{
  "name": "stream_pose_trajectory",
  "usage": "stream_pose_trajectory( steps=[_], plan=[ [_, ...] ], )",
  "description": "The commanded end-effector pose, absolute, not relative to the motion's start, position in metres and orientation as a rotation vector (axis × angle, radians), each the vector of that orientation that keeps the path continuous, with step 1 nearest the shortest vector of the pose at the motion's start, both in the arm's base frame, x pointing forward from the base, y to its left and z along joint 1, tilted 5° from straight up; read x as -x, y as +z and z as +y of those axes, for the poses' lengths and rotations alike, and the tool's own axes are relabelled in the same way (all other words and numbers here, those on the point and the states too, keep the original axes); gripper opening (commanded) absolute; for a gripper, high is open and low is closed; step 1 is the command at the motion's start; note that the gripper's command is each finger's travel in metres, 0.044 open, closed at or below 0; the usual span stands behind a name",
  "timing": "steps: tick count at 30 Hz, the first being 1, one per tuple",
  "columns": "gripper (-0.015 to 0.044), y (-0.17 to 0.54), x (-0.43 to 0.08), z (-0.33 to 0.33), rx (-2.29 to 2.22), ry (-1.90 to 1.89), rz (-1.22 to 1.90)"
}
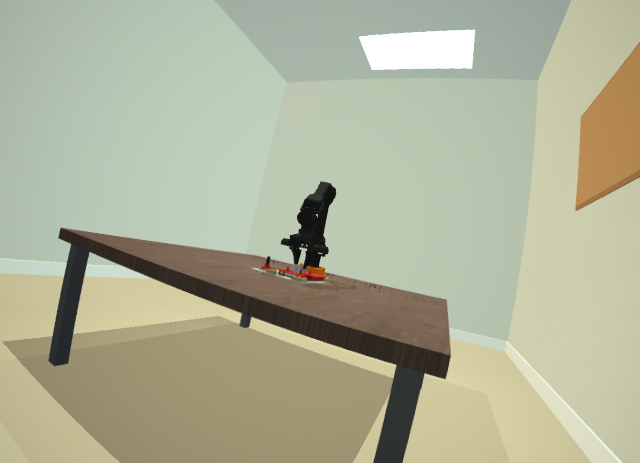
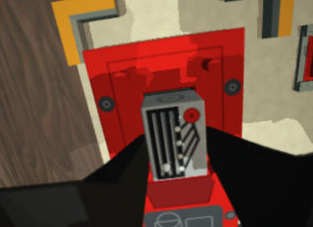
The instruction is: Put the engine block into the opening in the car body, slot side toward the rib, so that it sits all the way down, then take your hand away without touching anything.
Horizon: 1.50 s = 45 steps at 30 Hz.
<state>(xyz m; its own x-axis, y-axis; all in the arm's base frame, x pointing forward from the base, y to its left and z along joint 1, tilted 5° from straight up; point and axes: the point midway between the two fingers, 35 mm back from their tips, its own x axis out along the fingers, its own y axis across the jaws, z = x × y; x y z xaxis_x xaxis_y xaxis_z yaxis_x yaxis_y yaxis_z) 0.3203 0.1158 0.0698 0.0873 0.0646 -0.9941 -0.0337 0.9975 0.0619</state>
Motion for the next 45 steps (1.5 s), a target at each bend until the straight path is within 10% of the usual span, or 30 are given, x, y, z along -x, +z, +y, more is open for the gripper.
stream_pose_trajectory(
  steps=[1,16,27,40,45],
  plan=[
    [0.0160,0.068,-0.320,0.116,-0.026,0.069,1.482],
    [0.0160,0.064,-0.321,0.116,-0.025,0.070,1.482],
    [0.0440,0.066,-0.321,0.116,-0.025,0.073,1.482],
    [0.0440,0.079,-0.319,0.115,-0.025,0.070,1.482],
    [0.0309,0.079,-0.319,0.115,-0.025,0.070,1.482]
  ],
)
